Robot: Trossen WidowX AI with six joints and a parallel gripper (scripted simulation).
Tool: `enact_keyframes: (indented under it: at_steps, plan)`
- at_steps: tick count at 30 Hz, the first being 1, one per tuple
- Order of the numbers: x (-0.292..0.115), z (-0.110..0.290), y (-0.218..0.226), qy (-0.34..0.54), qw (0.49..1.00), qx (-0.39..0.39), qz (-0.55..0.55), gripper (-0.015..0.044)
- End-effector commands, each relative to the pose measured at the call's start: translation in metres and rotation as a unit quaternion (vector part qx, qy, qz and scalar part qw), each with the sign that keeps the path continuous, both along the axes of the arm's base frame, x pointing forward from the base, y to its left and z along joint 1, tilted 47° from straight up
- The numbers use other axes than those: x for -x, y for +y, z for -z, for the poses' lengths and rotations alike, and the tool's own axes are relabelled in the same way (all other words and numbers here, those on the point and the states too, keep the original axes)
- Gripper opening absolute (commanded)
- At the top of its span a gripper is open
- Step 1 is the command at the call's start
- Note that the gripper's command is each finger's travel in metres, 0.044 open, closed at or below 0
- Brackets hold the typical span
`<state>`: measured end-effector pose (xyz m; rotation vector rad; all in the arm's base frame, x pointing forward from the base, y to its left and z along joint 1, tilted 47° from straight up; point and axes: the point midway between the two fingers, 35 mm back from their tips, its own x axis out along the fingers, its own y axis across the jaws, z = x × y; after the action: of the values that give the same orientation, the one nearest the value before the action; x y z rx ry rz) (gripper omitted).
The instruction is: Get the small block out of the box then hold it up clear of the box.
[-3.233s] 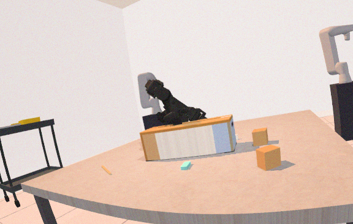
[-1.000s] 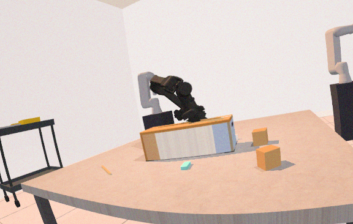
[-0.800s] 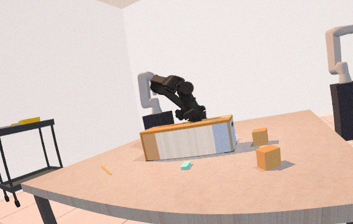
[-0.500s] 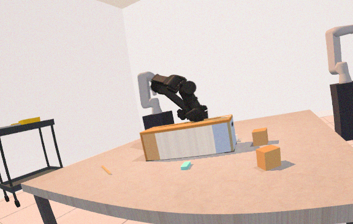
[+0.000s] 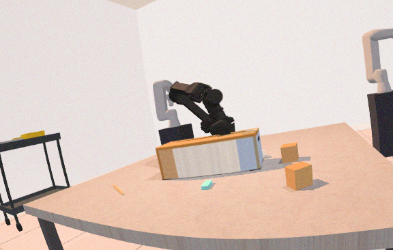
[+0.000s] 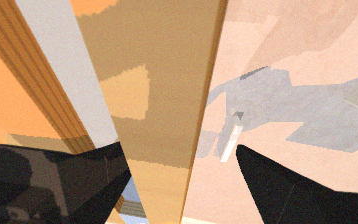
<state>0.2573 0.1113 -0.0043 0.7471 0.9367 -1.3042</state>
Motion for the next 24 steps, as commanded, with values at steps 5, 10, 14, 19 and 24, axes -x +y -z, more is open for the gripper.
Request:
enact_keyframes:
  at_steps: [5,10,14,19,24]
  plan:
    - [0.001,0.007,0.006,0.001,1.0,-0.002,0.004,0.04]
    - [0.002,0.011,0.009,0.001,1.0,-0.002,0.004,0.04]
    - [0.003,0.014,0.012,0.001,1.0,-0.002,0.004,0.04]
    - [0.003,0.017,0.016,0.001,1.0,-0.002,0.004,0.04]
    - [0.004,0.021,0.019,0.001,1.0,-0.003,0.004,0.04]
